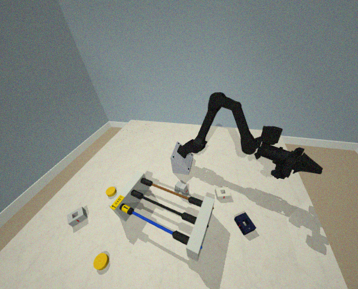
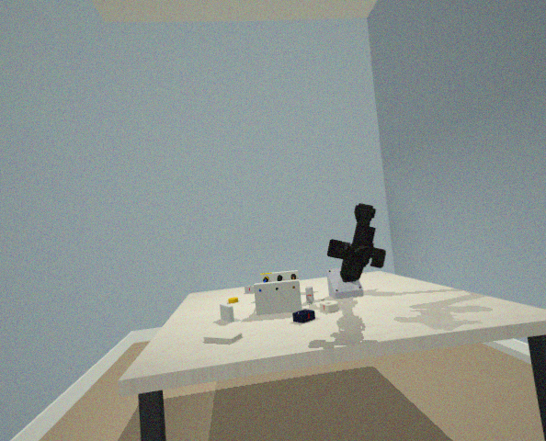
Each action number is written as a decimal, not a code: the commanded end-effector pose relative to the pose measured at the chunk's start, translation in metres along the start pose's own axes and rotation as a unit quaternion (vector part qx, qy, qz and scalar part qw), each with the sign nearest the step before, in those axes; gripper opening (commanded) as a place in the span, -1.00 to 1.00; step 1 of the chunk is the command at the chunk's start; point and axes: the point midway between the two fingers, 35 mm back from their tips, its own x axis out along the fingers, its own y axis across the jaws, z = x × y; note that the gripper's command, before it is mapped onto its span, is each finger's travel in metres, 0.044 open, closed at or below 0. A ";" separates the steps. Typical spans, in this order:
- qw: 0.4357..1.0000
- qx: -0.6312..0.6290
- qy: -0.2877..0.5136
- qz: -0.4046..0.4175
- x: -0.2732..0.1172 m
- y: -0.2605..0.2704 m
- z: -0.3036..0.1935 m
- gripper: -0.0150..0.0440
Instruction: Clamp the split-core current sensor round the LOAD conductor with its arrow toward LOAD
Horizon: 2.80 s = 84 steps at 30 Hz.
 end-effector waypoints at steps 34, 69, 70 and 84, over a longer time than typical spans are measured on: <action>0.568 0.742 0.198 0.298 -0.086 0.254 0.006 1.00; 0.178 0.752 0.443 0.454 -0.196 0.408 0.031 1.00; 0.160 0.742 0.450 0.471 -0.205 0.419 0.035 1.00; -0.182 0.611 0.505 0.582 -0.369 0.512 0.076 1.00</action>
